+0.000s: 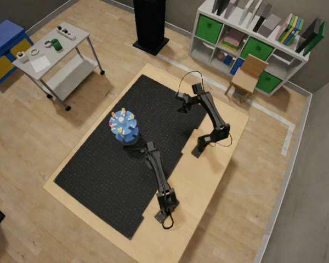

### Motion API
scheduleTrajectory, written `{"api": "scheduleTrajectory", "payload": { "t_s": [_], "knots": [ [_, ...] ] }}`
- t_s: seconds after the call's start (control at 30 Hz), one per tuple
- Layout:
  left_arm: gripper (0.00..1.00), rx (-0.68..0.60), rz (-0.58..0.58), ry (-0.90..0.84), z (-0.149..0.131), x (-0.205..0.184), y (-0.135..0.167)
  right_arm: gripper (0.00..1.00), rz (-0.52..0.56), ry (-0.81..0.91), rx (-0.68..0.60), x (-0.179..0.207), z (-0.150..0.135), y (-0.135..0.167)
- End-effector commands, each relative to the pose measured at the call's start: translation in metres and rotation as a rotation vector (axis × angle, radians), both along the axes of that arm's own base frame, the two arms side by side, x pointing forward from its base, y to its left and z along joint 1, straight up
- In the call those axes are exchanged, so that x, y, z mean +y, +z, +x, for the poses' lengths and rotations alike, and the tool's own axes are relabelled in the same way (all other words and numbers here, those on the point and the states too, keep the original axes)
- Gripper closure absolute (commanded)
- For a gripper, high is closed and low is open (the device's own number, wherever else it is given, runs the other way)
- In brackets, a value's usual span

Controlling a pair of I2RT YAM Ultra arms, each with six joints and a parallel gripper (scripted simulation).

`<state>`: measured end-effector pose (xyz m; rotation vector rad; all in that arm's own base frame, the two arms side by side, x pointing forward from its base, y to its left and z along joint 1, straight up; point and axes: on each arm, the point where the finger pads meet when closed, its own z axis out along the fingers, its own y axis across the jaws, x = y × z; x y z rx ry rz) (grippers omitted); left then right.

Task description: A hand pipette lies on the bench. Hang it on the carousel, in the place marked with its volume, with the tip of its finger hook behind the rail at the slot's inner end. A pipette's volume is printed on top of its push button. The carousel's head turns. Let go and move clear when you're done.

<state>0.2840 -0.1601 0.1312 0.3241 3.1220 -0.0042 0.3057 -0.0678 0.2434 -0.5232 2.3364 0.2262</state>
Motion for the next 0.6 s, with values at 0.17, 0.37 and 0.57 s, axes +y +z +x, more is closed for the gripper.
{"api": "scheduleTrajectory", "payload": {
  "t_s": [0.17,0.37,0.57],
  "knots": [
    [0.88,-0.001,0.006,-0.093,0.020,-0.002,0.004,0.00,-0.005,0.004,-0.038,-0.002,0.003,0.009],
    [0.88,-0.001,0.005,-0.093,0.039,-0.007,0.004,0.00,-0.005,0.004,-0.038,-0.002,0.003,0.009],
    [0.88,-0.001,0.005,-0.093,0.052,-0.011,0.004,0.00,-0.005,0.004,-0.038,-0.002,0.003,0.009]
  ]
}}
